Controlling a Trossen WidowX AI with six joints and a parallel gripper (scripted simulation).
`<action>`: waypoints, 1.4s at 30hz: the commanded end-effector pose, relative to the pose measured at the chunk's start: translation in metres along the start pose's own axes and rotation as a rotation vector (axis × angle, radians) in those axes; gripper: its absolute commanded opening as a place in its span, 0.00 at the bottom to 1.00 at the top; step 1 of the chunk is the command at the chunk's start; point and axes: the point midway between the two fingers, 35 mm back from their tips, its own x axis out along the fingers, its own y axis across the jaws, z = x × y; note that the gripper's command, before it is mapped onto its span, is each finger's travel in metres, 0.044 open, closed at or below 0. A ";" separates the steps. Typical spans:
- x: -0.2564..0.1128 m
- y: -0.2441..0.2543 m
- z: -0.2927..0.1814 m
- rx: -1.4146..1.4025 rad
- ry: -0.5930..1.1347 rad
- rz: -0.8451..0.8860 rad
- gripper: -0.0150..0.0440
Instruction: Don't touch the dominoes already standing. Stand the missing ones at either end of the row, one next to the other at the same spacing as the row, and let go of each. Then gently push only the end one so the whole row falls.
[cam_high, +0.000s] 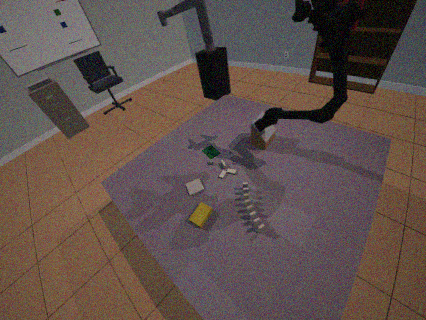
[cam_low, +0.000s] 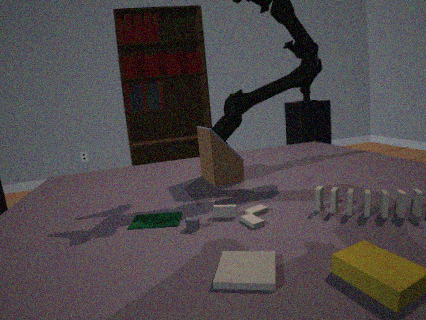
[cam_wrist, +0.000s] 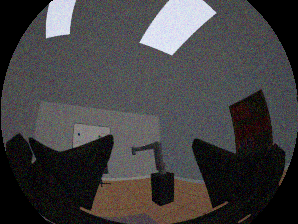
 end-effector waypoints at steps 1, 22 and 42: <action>0.001 0.001 -0.001 0.001 0.002 0.004 0.98; 0.004 0.285 -0.114 0.135 0.471 0.801 1.00; -0.212 0.468 -0.314 -0.078 1.443 1.166 1.00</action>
